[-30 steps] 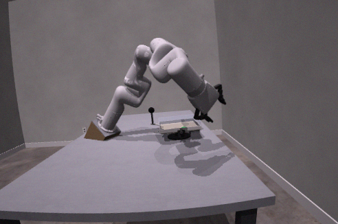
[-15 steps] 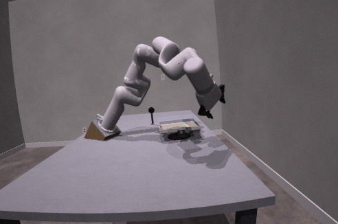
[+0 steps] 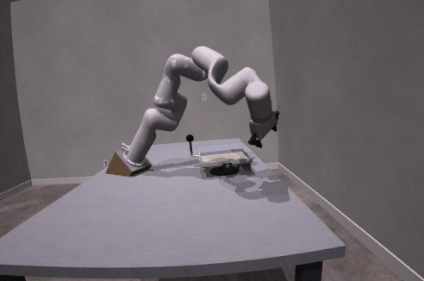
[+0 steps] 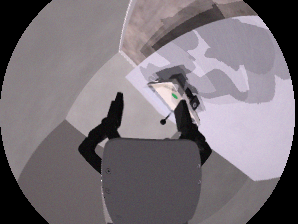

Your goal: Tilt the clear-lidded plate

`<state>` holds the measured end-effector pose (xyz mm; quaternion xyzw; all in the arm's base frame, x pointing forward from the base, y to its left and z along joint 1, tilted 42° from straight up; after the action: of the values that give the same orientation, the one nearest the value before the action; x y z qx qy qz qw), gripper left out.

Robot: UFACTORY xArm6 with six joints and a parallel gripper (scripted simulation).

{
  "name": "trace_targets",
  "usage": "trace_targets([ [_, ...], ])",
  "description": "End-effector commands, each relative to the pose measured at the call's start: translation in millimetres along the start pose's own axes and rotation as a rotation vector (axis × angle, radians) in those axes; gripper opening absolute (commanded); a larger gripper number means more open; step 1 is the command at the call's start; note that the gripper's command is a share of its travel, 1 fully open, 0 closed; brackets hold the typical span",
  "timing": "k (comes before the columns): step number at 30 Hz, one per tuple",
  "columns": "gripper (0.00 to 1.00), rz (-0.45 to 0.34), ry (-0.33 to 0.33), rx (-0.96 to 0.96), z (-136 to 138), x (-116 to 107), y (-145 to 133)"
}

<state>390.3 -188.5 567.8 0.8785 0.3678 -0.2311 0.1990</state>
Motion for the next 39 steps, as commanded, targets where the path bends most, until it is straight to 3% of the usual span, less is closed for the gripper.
trace_targets([
  [1,1.0,-0.086,-0.044,-0.009,-9,31,-24],
  [12,1.0,-0.23,-0.133,-0.03,-18,79,-70],
  [16,1.0,-0.249,-0.146,-0.034,-18,84,-77],
  [19,1.0,-0.343,-0.218,-0.06,-21,112,-113],
  [29,1.0,-0.459,-0.325,-0.111,-20,141,-164],
  [32,1.0,-0.46,-0.325,-0.112,-20,141,-165],
  [35,1.0,-0.538,-0.413,-0.163,-16,157,-204],
  [39,1.0,-0.584,-0.474,-0.203,-12,165,-230],
])
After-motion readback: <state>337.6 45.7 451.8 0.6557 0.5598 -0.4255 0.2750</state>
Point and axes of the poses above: the point where the finger pads meet when closed, its own x axis out along the fingers, its own z axis across the jaws, y = z × x, the point moved 4 cm from there along -x, back along the fingers, and after that the axes turned 2 degrees about x, right-handed, at the moved point
